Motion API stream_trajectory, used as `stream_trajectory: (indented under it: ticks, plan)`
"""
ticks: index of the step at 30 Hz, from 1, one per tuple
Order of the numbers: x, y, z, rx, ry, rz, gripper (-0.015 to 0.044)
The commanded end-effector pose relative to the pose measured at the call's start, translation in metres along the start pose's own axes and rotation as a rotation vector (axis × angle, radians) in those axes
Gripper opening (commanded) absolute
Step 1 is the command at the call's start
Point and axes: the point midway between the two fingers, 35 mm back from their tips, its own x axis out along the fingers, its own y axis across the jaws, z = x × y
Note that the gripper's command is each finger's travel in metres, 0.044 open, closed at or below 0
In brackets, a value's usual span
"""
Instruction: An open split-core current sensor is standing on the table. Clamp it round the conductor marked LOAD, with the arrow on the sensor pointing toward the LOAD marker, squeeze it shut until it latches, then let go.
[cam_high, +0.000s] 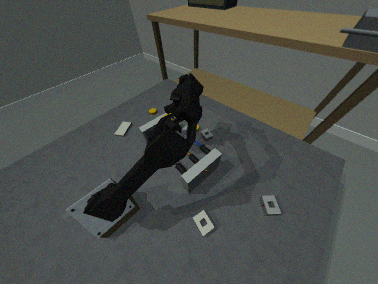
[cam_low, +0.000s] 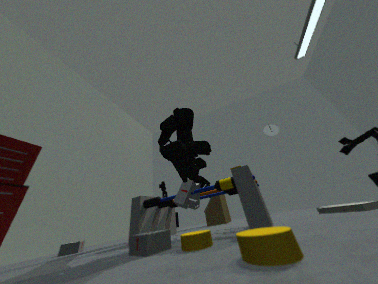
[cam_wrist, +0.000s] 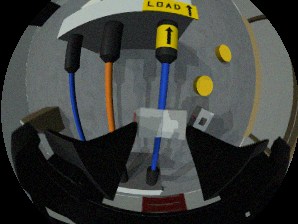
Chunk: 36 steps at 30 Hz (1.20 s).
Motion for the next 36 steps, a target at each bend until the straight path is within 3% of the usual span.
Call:
stream_trajectory:
  ticks: [1,17,24,28,36]
  plan:
    - [0.0,0.0,0.0,0.0,0.0,0.0,0.0026]
    - [0.0,0.0,0.0,0.0,0.0,0.0,0.044]
    - [0.0,0.0,0.0,0.0,0.0,0.0,0.044]
    - [0.037,0.001,0.0,0.006,0.001,0.002,0.044]
    - [0.043,0.001,0.0,0.006,0.001,0.002,0.044]
